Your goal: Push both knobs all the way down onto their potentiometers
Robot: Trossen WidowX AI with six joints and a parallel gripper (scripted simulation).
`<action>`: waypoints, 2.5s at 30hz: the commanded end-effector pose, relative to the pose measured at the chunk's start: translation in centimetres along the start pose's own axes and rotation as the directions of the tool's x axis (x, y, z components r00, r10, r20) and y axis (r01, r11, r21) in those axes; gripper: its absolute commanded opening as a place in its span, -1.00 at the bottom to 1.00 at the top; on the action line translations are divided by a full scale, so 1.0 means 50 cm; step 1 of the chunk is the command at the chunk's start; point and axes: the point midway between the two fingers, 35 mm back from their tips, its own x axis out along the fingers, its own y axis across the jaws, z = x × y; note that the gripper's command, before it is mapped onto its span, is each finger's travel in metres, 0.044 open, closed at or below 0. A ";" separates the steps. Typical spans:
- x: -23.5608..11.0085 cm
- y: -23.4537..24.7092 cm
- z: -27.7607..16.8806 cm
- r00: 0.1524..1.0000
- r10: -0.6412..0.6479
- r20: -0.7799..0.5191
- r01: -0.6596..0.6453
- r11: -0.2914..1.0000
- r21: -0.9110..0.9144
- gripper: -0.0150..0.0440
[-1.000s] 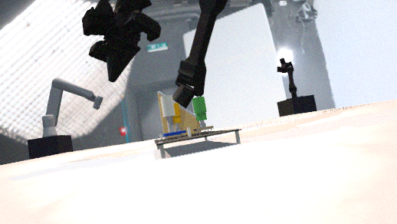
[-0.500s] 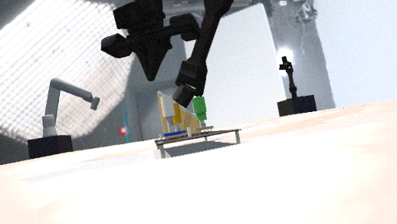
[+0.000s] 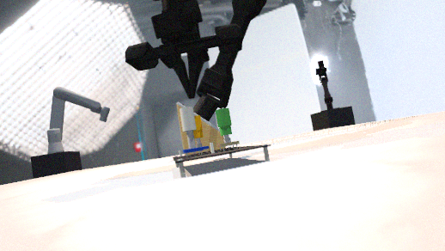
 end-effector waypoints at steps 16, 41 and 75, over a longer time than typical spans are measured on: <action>0.049 0.001 0.000 1.000 0.005 0.001 -0.005 1.000 0.005 -0.49; 0.057 0.001 0.000 1.000 0.005 0.001 -0.005 1.000 0.005 -0.49; 0.066 0.001 0.000 1.000 0.005 0.001 -0.005 1.000 0.005 -0.49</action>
